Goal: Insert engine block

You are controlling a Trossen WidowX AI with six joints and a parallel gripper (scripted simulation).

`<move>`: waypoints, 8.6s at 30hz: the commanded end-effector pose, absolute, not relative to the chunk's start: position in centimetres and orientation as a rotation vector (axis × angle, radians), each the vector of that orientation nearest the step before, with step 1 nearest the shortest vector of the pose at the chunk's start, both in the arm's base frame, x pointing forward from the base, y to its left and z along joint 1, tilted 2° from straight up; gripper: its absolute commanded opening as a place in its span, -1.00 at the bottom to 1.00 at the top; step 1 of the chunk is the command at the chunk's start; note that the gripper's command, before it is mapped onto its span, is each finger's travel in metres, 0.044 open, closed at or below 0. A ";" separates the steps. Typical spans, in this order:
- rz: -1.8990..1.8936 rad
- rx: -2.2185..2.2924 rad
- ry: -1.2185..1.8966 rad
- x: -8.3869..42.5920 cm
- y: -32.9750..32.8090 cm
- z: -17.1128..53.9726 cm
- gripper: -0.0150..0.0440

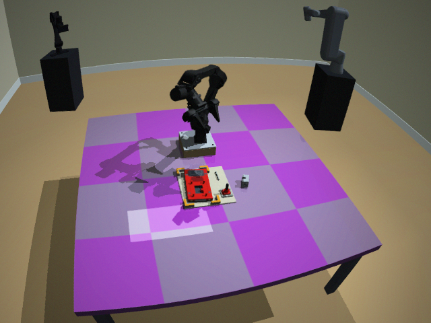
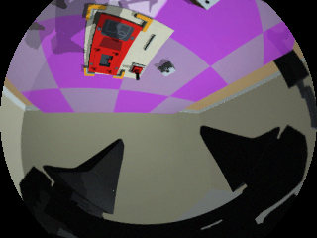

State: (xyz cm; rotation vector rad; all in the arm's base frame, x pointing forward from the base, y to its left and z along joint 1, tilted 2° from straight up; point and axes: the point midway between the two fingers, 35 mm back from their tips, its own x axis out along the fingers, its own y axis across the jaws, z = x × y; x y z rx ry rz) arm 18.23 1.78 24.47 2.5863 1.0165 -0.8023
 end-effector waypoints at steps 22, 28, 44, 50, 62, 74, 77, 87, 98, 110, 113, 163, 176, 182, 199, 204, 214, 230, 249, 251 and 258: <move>-0.537 1.820 1.269 21.1 2.8 22.2 1.00; -0.454 1.632 1.319 21.8 3.3 21.6 1.00; -0.210 1.131 1.420 23.9 5.1 19.7 1.00; -0.117 0.949 1.451 24.6 6.0 18.9 1.00; 0.079 0.579 1.488 25.7 8.2 17.2 1.00; 0.295 0.196 1.486 26.8 10.6 15.6 1.00; 0.351 0.101 1.481 27.0 11.3 15.2 1.00; 0.538 -0.218 1.450 27.6 13.6 13.8 1.00; 0.744 -0.567 1.389 27.9 16.3 12.2 1.00; 0.957 -0.934 1.292 27.9 19.3 10.4 1.00; 1.011 -1.025 1.263 27.9 20.1 10.0 1.00; 1.071 -1.129 1.228 28.3 20.6 0.5 0.91; 1.071 -1.129 1.228 28.3 20.6 0.5 0.15; 1.071 -1.129 1.228 28.4 20.6 1.3 -0.31; 1.071 -1.129 1.227 28.8 20.5 6.5 -0.49; 1.071 -1.129 1.227 28.8 20.4 8.0 -0.49; 1.071 -1.129 1.227 28.5 20.1 11.1 -0.49; 1.071 -1.129 1.228 28.3 19.8 11.4 -0.49; 1.219 -0.873 0.948 28.2 18.6 11.1 -0.49; 1.240 -0.828 0.892 28.1 18.3 11.0 -0.49; 1.308 -0.669 0.696 28.1 17.6 10.6 -0.49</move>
